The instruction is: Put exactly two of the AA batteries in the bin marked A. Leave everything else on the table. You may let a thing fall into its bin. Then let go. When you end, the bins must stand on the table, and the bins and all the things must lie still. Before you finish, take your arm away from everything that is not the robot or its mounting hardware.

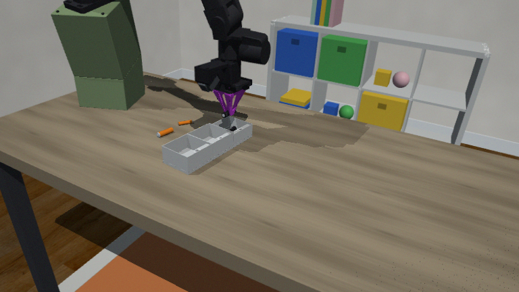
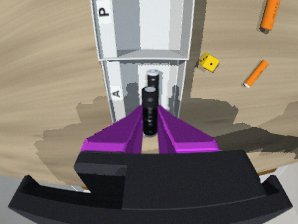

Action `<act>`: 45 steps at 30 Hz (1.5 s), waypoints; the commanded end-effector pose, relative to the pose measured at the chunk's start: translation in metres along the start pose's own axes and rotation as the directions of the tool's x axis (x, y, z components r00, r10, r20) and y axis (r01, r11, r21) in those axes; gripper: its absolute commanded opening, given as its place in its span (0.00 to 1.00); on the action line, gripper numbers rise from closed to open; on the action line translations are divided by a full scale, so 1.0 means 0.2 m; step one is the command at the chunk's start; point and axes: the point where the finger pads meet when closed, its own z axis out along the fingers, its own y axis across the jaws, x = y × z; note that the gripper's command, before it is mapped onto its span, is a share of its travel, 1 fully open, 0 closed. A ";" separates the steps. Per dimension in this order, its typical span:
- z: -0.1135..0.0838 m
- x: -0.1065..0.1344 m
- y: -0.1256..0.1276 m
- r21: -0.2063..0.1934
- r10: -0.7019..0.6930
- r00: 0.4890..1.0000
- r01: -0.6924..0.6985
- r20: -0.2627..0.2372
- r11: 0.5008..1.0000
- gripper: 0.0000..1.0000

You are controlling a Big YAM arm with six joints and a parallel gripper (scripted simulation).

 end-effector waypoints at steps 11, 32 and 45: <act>0.14 -0.02 0.05 -0.012 0.006 1.000 -0.006 0.004 1.000 0.09; 0.16 0.00 0.05 -0.012 0.002 1.000 -0.002 0.002 1.000 0.28; 0.16 0.00 0.05 -0.012 0.002 1.000 -0.002 0.002 1.000 0.28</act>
